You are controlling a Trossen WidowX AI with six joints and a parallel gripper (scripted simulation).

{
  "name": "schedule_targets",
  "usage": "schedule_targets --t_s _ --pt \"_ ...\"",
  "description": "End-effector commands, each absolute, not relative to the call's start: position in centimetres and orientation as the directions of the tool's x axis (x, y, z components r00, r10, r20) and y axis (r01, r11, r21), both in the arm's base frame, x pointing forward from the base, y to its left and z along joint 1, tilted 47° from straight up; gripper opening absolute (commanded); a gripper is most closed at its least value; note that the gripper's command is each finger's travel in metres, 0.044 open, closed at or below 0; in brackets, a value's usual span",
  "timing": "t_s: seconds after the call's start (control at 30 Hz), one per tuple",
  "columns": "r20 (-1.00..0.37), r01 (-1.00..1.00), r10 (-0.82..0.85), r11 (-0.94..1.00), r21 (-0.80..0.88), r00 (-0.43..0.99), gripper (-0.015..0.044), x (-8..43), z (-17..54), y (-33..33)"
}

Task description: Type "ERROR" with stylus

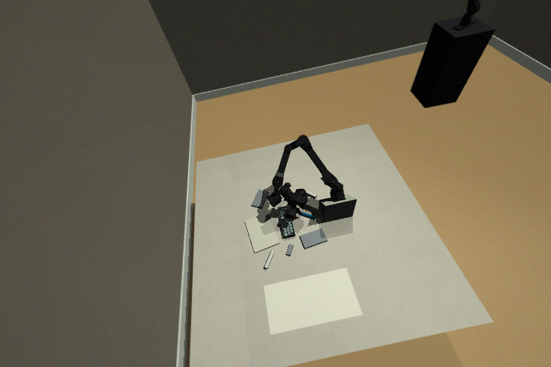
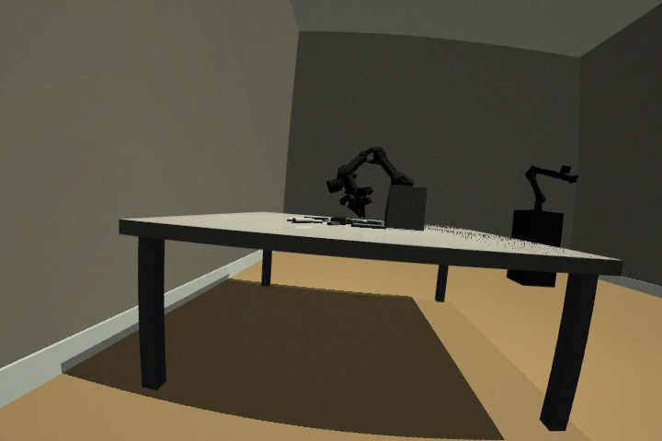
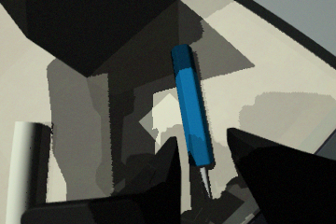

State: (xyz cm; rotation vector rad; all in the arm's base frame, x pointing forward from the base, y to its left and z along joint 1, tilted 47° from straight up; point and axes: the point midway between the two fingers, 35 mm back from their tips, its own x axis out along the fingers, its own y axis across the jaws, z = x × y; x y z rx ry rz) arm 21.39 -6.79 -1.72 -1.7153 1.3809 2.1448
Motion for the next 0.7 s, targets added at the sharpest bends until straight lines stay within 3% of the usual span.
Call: schedule_targets --t_s 0.0,0.67 --pt "-0.803 -0.538 -0.458 -0.597 0.596 -0.381 0.0150 21.32 -2.06 -7.09" --pt "-0.803 -0.538 -0.459 -0.596 0.596 -0.381 0.0150 21.38 -2.85 -7.95"
